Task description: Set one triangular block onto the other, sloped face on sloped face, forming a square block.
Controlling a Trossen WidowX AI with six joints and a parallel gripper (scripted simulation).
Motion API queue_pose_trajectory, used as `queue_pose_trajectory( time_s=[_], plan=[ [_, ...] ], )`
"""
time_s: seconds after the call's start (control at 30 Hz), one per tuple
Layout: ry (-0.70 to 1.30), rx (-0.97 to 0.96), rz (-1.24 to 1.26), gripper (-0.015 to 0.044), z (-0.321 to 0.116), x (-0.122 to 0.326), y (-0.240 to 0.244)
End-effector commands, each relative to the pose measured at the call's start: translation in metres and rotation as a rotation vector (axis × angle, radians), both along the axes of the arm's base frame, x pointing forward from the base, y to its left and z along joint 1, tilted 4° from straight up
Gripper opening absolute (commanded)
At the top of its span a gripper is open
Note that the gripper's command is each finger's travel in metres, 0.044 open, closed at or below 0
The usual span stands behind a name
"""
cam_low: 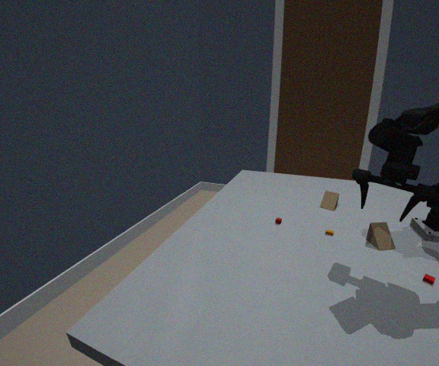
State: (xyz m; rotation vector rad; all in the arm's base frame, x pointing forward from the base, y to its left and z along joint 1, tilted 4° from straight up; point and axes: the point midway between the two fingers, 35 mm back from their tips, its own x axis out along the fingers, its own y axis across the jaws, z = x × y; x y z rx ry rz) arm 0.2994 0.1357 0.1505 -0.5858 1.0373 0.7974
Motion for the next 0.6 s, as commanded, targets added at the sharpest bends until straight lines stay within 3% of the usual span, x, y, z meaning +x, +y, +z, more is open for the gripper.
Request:
queue_pose_trajectory(
  time_s=[0.0, 0.33, 0.57],
  plan=[
    [0.08, 0.039, -0.191, 0.044, -0.003, 0.013, -0.023],
    [0.44, 0.258, -1.23, 0.044, -0.02, 0.043, -0.163],
    [0.57, 0.395, -1.668, 0.044, -0.03, 0.038, -0.242]
  ],
)
